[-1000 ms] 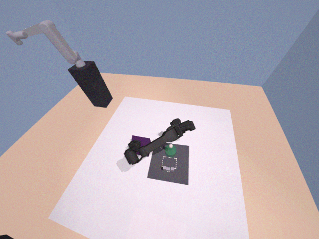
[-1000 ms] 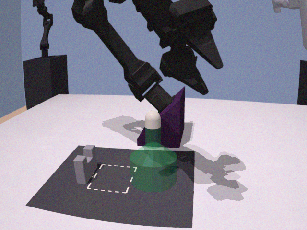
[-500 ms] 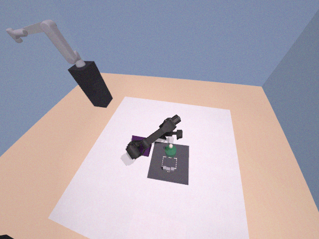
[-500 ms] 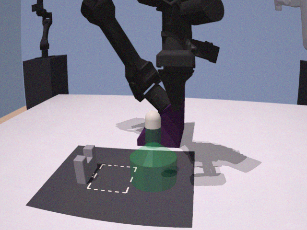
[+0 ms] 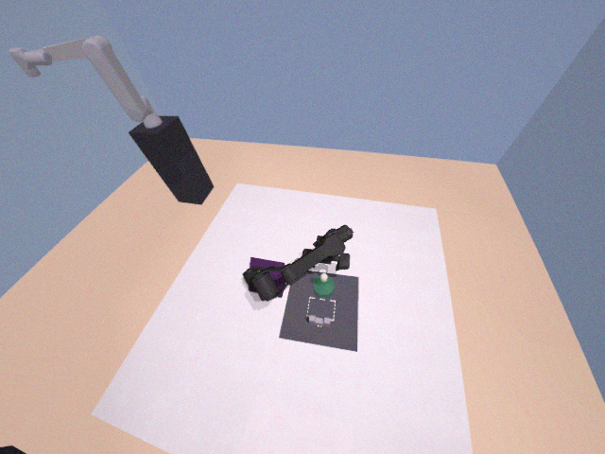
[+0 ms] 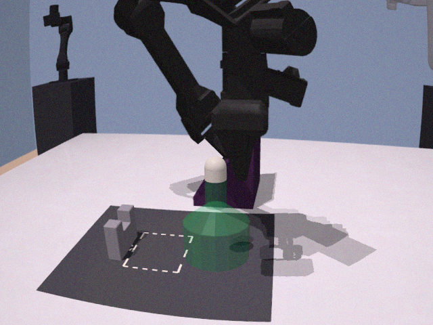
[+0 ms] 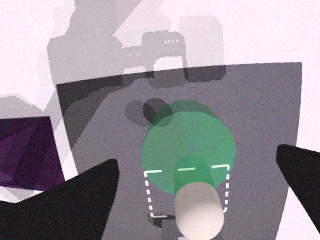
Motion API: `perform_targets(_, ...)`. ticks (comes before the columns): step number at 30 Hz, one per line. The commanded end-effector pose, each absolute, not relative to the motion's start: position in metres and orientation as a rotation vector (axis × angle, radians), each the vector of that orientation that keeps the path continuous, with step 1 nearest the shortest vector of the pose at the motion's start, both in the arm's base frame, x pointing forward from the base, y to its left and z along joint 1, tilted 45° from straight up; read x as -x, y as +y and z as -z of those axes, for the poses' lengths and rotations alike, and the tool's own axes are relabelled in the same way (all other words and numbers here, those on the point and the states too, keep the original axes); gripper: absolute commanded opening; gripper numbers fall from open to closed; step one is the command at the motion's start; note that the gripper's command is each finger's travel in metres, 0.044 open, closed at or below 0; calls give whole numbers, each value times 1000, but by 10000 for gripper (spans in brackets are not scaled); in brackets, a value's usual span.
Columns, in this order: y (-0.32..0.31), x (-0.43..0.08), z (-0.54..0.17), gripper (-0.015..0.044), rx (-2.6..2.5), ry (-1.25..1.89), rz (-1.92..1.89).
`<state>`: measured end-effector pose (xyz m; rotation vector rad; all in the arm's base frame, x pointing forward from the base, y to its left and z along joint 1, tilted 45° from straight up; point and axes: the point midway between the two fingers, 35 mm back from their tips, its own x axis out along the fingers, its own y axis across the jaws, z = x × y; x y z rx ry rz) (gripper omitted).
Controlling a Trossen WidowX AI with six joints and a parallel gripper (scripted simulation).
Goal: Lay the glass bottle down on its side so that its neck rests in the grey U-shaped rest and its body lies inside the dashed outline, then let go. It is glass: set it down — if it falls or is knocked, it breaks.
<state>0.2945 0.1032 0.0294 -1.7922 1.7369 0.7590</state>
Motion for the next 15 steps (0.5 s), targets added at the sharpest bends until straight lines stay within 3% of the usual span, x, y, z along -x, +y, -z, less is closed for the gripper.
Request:
perform_targets(1, 99, -295, -34, 440, 1793, 1736, -763)
perform_targets(15, 83, -296, -50, 440, 1793, 1737, -763)
